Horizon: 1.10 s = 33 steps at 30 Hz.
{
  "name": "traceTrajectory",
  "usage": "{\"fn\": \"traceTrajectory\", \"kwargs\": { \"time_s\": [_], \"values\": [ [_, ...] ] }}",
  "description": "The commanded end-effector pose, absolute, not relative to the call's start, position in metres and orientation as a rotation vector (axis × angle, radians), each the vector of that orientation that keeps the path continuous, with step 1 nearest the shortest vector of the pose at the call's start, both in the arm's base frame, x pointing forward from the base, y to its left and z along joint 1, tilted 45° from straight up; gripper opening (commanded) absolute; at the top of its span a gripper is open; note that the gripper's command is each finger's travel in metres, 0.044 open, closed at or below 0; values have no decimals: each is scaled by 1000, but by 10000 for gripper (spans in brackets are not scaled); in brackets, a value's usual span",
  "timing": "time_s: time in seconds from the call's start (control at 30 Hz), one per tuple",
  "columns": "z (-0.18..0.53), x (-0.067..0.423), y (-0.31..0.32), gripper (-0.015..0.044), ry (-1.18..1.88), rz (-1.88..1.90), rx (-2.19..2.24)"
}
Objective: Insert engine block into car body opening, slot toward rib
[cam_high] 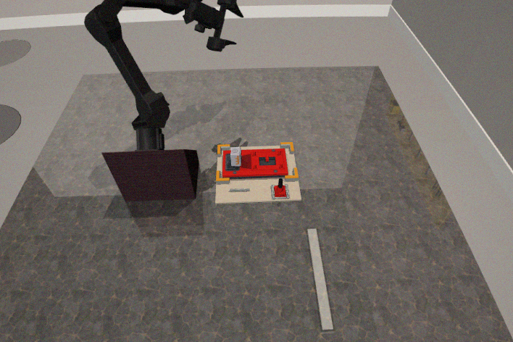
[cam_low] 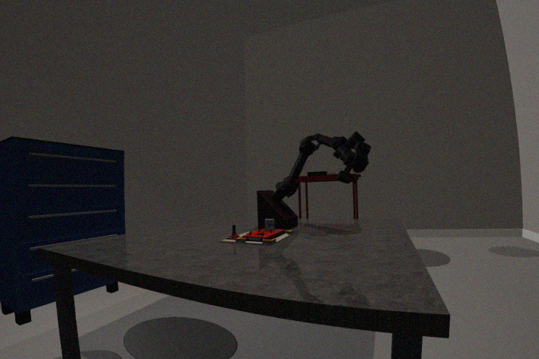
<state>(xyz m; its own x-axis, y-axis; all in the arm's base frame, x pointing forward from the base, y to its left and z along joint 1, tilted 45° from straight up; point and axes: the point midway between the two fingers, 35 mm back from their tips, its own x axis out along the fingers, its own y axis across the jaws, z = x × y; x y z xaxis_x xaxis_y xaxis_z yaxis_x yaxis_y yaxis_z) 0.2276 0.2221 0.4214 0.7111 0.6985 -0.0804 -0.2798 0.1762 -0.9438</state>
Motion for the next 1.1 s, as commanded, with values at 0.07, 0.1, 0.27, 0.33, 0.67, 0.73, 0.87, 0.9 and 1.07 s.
{"fn": "traceTrajectory", "kwargs": {
  "time_s": [0.07, 0.1, 0.27, 0.33, 0.67, 0.73, 0.87, 0.9, 1.07],
  "values": [
    [386, 247, 220, 440, -277, 783, -1183],
    [381, 250, 219, 440, -255, 791, -1178],
    [355, 264, 213, 440, -141, 826, -1146],
    [345, 269, 210, 440, -95, 838, -1127],
    [294, 290, 191, 440, 148, 876, -984],
    [283, 293, 186, 440, 199, 883, -958],
    [261, 299, 176, 440, 303, 894, -900],
    [256, 300, 173, 440, 329, 896, -885],
    [230, 305, 158, 440, 458, 900, -802]
  ]
}}
